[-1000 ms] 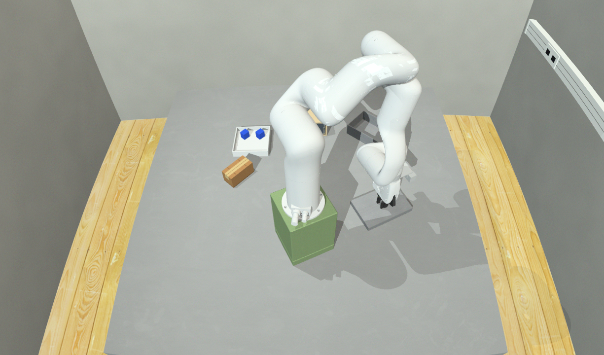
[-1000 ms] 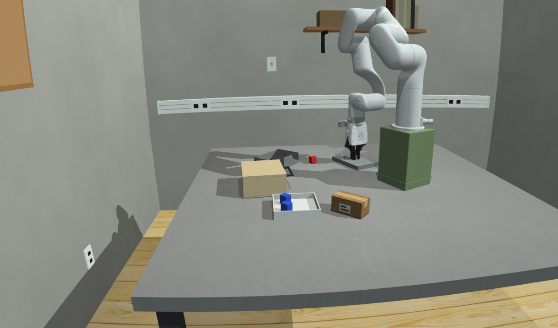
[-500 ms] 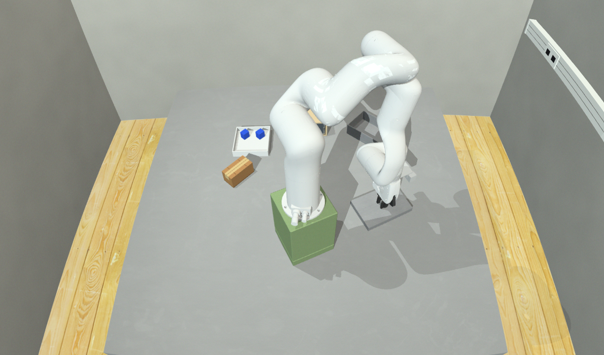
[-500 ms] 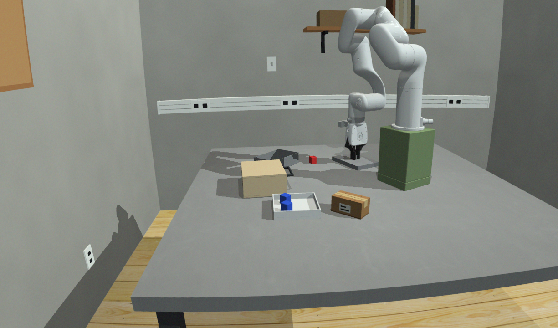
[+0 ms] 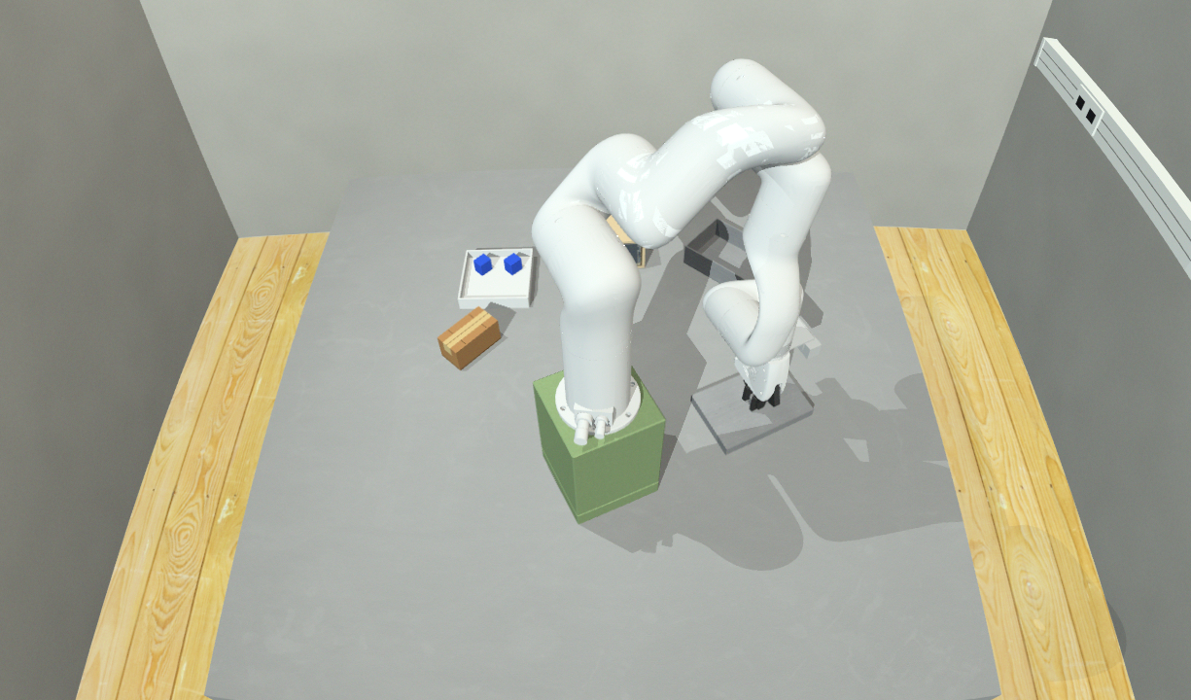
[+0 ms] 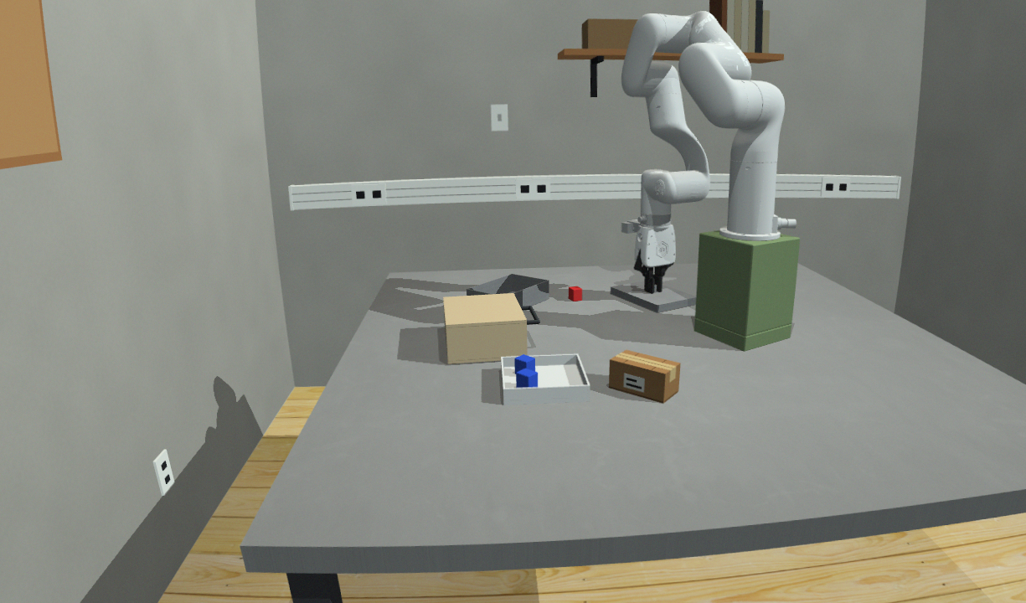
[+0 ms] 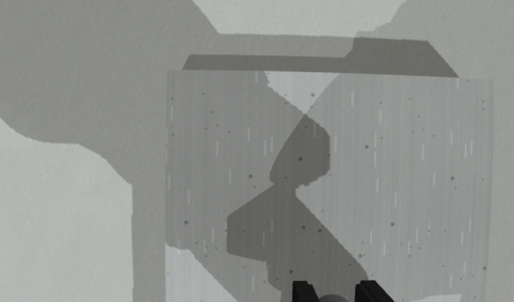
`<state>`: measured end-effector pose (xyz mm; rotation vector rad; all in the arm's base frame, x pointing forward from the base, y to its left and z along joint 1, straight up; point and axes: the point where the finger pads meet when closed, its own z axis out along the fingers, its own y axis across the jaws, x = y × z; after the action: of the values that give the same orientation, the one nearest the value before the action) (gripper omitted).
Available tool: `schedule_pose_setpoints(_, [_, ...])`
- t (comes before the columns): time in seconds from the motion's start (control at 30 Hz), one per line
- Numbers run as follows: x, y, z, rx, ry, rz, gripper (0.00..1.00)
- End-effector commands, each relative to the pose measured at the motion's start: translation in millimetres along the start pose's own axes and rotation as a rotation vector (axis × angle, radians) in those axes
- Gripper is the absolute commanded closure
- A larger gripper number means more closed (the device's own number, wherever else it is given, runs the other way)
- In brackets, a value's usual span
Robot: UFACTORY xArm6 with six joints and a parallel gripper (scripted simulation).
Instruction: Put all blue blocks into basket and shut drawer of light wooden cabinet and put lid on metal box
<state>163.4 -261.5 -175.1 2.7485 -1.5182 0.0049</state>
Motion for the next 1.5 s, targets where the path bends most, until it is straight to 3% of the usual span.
schedule_pose_setpoints(0.0, [1,0,-6,0.000,0.003,0.000,1.00])
schedule_pose_setpoints(0.3, [1,0,-24,0.000,0.003,0.000,1.00])
schedule_pose_setpoints(1.17, [1,0,-123,0.000,0.003,0.000,1.00])
schedule_pose_setpoints(1.47, [1,0,-140,0.000,0.003,0.000,1.00])
